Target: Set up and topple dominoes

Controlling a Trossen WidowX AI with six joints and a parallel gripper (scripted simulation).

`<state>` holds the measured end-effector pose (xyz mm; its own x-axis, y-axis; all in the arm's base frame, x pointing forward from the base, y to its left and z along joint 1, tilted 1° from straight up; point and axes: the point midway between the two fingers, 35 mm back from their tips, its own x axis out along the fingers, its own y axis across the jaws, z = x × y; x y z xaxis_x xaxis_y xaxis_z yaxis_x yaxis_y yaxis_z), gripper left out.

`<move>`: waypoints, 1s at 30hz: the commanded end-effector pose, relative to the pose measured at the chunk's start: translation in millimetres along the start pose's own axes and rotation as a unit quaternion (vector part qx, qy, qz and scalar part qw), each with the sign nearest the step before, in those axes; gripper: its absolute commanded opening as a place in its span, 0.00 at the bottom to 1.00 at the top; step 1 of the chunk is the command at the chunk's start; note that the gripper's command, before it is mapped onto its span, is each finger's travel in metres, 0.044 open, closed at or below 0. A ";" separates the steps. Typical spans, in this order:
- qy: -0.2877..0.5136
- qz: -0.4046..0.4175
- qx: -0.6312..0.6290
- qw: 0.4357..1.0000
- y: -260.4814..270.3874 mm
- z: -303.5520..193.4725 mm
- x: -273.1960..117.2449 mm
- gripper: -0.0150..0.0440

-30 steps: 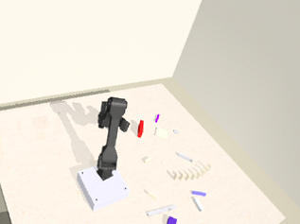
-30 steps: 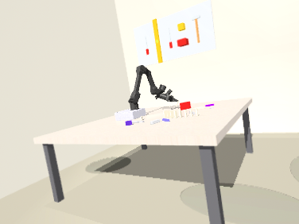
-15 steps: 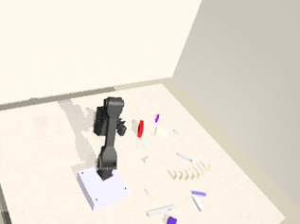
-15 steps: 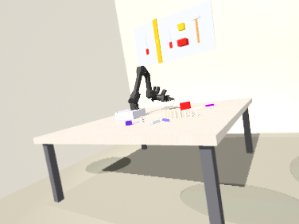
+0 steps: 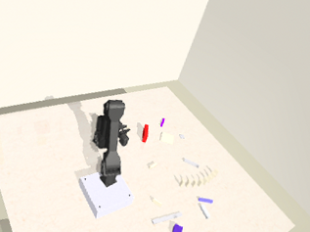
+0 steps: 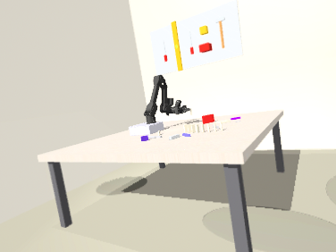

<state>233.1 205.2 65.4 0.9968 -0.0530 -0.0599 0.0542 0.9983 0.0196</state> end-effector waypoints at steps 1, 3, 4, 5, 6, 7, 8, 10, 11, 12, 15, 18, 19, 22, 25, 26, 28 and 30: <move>-0.002 -0.004 -0.004 1.000 -3.9 -0.8 -1.9 0.44; -0.002 -0.004 -0.004 1.000 -3.9 -0.8 -1.9 0.44; -0.002 -0.004 -0.004 1.000 -3.9 -0.8 -1.9 0.44; -0.002 -0.004 -0.004 1.000 -3.9 -0.8 -1.9 0.44; -0.002 -0.004 -0.004 1.000 -3.9 -0.8 -1.9 0.44; -0.002 -0.004 -0.004 1.000 -3.9 -0.8 -1.9 0.44; -0.002 -0.004 -0.004 1.000 -3.9 -0.8 -1.9 0.44; -0.002 -0.004 -0.004 1.000 -3.9 -0.8 -1.9 0.44; -0.002 -0.004 -0.004 1.000 -3.9 -0.8 -1.9 0.44; -0.002 -0.004 -0.004 1.000 -3.9 -0.8 -1.9 0.44; -0.001 -0.004 -0.004 1.000 -3.6 -2.8 -1.4 0.44; 0.004 -0.006 -0.003 1.000 -2.6 -11.5 0.7 0.44; 0.005 -0.007 -0.003 1.000 -2.4 -14.7 1.4 0.44; 0.010 -0.009 -0.002 1.000 -1.9 -24.2 3.5 0.44; 0.015 -0.011 -0.001 1.000 -1.7 -33.9 5.5 0.44; 0.016 -0.012 -0.001 1.000 -1.8 -37.2 6.2 0.44; 0.019 -0.013 0.000 1.000 -2.0 -43.9 7.4 0.44; 0.022 -0.015 0.000 1.000 -2.4 -50.6 8.6 0.44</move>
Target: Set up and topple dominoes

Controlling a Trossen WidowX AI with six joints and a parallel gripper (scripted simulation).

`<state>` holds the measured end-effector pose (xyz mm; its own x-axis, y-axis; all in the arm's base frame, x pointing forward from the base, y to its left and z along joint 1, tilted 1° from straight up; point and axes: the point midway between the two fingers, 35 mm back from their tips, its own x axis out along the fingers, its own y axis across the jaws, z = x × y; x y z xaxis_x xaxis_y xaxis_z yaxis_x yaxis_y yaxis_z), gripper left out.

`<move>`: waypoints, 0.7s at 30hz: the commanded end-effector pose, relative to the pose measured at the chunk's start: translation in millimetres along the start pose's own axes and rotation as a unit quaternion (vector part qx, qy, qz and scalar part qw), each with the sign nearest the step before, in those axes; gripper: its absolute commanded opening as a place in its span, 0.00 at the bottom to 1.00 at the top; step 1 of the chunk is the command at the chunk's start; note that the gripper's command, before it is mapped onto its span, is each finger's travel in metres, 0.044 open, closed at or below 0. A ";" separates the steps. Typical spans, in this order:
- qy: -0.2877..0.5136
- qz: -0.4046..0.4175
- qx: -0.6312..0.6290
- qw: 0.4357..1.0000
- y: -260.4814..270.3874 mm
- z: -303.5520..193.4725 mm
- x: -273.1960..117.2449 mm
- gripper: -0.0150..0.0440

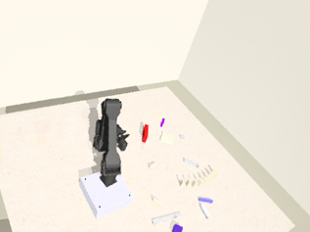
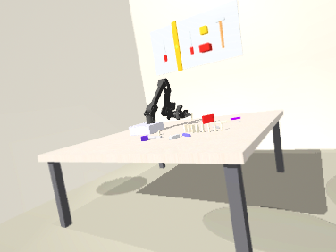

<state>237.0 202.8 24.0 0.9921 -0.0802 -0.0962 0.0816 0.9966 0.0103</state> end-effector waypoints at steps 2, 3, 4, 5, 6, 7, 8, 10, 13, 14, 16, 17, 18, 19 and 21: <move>0.008 -0.003 0.004 1.000 0.3 -16.2 3.8 0.44; 0.009 -0.003 0.005 1.000 0.0 -19.6 4.4 0.44; 0.011 -0.004 0.005 1.000 -0.3 -23.0 5.1 0.44; 0.012 -0.005 0.005 1.000 -0.7 -25.9 5.6 0.44; 0.013 -0.006 0.005 1.000 -0.9 -27.6 5.9 0.44; 0.013 -0.006 0.005 1.000 -1.0 -28.1 6.1 0.44; 0.013 -0.006 0.005 1.000 -1.0 -28.1 6.1 0.44; 0.013 -0.006 0.005 1.000 -1.0 -28.1 6.1 0.44; 0.013 -0.006 0.005 1.000 -1.0 -28.1 6.1 0.44; 0.013 -0.006 0.005 1.000 -1.0 -28.1 6.1 0.44; 0.013 -0.006 0.005 1.000 -1.0 -28.1 6.1 0.44; 0.013 -0.006 0.005 1.000 -1.0 -28.1 6.1 0.44; 0.013 -0.006 0.005 1.000 -1.0 -28.1 6.1 0.48; 0.013 -0.006 0.005 1.000 -1.0 -28.1 6.1 0.52; 0.013 -0.006 0.005 1.000 -1.0 -28.1 6.1 0.61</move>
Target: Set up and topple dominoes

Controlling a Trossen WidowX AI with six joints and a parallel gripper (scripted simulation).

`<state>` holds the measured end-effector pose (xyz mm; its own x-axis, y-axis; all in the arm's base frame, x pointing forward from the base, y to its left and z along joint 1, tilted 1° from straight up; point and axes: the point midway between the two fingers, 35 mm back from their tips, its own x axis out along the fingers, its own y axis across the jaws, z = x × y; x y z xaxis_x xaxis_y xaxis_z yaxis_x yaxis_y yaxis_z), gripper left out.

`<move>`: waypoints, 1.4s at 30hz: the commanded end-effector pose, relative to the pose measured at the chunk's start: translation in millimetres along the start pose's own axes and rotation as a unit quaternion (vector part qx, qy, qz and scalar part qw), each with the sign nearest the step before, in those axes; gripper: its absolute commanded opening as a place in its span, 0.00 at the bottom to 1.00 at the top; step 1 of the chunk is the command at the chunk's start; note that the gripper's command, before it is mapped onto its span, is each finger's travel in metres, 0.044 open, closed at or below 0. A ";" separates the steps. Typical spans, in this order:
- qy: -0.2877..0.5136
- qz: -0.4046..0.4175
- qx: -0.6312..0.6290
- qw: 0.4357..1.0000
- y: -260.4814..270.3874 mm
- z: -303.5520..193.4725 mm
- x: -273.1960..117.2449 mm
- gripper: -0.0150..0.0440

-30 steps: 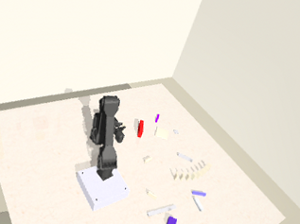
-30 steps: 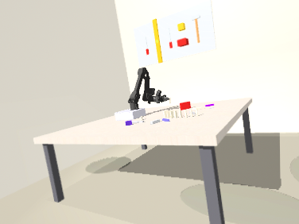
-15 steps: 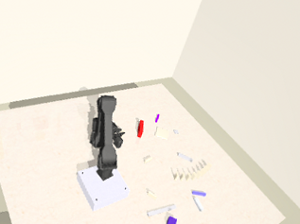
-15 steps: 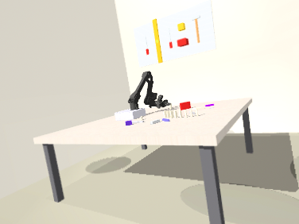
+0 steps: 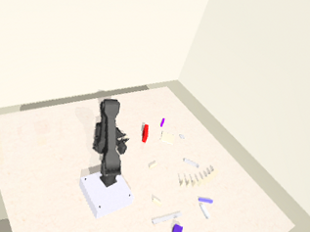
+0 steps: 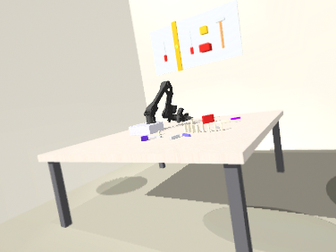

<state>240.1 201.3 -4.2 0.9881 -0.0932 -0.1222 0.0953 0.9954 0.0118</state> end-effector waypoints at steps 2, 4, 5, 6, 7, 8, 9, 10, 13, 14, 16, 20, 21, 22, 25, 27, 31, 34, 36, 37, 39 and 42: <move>0.000 0.001 0.004 1.000 0.5 -0.4 0.1 0.70; 0.000 0.001 0.004 1.000 0.5 -0.4 0.1 0.79; 0.000 0.001 0.004 1.000 0.5 -0.4 0.1 0.84; 0.000 0.001 0.004 1.000 0.5 -0.4 0.1 0.88; 0.000 0.001 0.004 1.000 0.5 -0.4 0.1 0.93; 0.000 0.001 0.004 1.000 0.5 -0.4 0.1 0.97; 0.000 0.001 0.004 1.000 0.5 -0.4 0.1 1.00; 0.000 0.001 0.004 1.000 0.5 -0.4 0.1 1.00; 0.000 0.001 0.004 1.000 1.2 4.4 -0.4 1.00; 0.000 0.001 0.003 1.000 1.9 10.4 -1.0 1.00; 0.000 0.001 0.002 1.000 2.7 25.0 -3.0 1.00; 0.000 0.000 0.001 1.000 1.0 48.3 -7.1 1.00; 0.000 0.000 0.001 1.000 0.8 49.4 -7.4 1.00; 0.000 0.000 0.001 1.000 0.8 49.4 -7.4 1.00; 0.013 0.001 -0.009 1.000 6.5 48.7 2.7 1.00; 0.041 0.010 -0.026 0.999 17.7 45.4 17.5 1.00; 0.128 0.034 -0.060 0.989 39.3 37.1 46.9 1.00; 0.208 0.049 -0.077 0.974 48.7 31.8 60.9 1.00; 0.266 0.055 -0.082 0.959 50.6 30.5 66.0 1.00; 0.296 0.057 -0.082 0.950 50.2 30.7 67.3 1.00; 0.358 0.057 -0.080 0.929 46.9 33.3 67.0 1.00; 0.434 0.057 -0.055 0.897 43.3 46.2 64.3 1.00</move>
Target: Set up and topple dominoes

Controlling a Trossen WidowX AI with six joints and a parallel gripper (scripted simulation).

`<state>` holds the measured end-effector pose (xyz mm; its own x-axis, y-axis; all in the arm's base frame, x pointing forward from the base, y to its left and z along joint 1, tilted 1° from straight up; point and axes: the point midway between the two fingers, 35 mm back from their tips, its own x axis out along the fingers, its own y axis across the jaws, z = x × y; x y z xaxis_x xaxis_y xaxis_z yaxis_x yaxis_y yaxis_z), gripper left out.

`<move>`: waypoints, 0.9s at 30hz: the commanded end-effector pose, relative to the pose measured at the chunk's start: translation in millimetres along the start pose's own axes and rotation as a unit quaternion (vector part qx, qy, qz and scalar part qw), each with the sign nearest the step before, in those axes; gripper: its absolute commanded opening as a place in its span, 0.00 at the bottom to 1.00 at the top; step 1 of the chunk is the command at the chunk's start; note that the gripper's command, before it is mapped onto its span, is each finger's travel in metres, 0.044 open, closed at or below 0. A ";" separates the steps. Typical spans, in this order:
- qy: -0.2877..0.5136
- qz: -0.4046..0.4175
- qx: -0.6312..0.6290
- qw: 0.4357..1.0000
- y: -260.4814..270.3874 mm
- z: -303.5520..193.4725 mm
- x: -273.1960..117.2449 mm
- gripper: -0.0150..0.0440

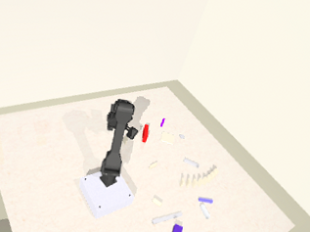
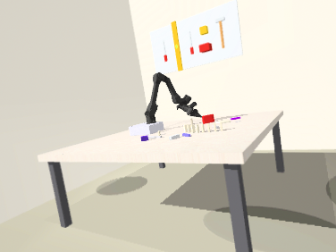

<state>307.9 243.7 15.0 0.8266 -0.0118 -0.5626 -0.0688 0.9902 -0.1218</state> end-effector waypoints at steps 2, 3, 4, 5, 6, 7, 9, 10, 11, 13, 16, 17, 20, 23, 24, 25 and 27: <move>0.249 0.042 0.056 0.966 -12.5 24.1 -13.6 1.00; 0.269 0.042 0.060 0.960 -15.6 24.5 -18.0 1.00; 0.289 0.041 0.065 0.954 -18.8 24.9 -22.8 1.00; 0.309 0.040 0.070 0.948 -22.2 25.5 -28.1 1.00; 0.329 0.039 0.075 0.940 -25.7 26.1 -33.8 1.00; 0.349 0.037 0.081 0.933 -29.3 26.9 -40.0 1.00; 0.389 0.034 0.094 0.916 -36.7 28.8 -53.7 1.00; 0.404 0.028 0.094 0.910 -40.4 26.8 -59.0 1.00; 0.413 0.027 0.096 0.905 -42.3 26.9 -62.5 1.00; 0.433 0.022 0.102 0.895 -46.6 27.2 -70.6 1.00; 0.444 0.020 0.105 0.890 -49.0 27.5 -75.3 1.00; 0.444 0.020 0.105 0.890 -49.0 27.5 -75.3 1.00; 0.444 0.020 0.105 0.890 -49.0 27.5 -75.3 1.00; 0.444 0.020 0.105 0.890 -49.4 27.1 -75.7 1.00; 0.444 0.020 0.105 0.890 -49.4 27.1 -75.7 1.00; 0.444 0.020 0.105 0.890 -49.4 27.1 -75.7 1.00; 0.444 0.020 0.105 0.890 -49.1 26.1 -74.6 1.00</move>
<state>266.2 200.1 84.9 0.0681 0.0102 -0.9976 0.0839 0.9963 0.0159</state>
